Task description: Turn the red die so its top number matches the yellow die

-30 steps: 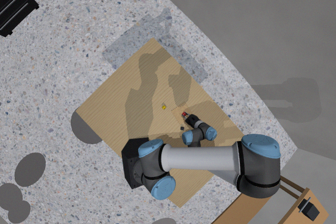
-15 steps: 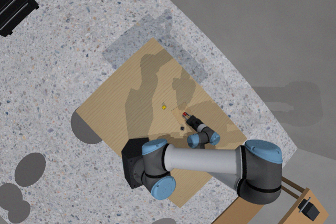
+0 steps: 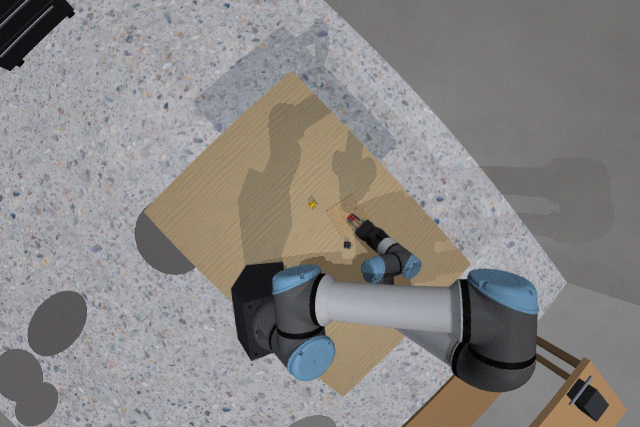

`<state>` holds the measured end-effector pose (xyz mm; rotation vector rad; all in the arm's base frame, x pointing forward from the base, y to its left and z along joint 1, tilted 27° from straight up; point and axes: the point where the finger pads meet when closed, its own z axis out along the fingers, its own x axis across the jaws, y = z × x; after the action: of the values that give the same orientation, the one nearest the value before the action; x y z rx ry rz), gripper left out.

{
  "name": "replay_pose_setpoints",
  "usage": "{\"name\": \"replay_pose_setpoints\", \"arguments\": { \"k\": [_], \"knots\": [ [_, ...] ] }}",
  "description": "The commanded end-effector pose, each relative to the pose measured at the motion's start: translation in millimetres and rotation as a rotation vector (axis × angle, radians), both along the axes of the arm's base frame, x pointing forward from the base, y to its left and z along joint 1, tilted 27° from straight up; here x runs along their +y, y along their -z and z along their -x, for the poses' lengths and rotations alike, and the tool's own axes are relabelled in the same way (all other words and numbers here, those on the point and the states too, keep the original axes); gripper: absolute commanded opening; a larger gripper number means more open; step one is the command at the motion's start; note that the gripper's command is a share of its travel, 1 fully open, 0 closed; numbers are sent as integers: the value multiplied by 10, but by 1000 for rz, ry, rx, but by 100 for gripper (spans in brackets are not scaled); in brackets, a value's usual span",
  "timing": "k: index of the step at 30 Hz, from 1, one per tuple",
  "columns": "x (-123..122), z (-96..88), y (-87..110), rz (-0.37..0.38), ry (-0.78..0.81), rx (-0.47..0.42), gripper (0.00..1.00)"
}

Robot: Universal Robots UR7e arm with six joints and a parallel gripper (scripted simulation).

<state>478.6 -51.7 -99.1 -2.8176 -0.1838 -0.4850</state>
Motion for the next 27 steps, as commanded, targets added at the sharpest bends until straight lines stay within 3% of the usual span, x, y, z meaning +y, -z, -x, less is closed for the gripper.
{"name": "replay_pose_setpoints", "arguments": {
  "k": [1,10,27],
  "knots": [
    [-2,2,23,-83,-36,13,49],
    [-24,-7,-1,-184,-66,12,49],
    [-26,-8,-5,-193,-68,12,49]
  ]
}}
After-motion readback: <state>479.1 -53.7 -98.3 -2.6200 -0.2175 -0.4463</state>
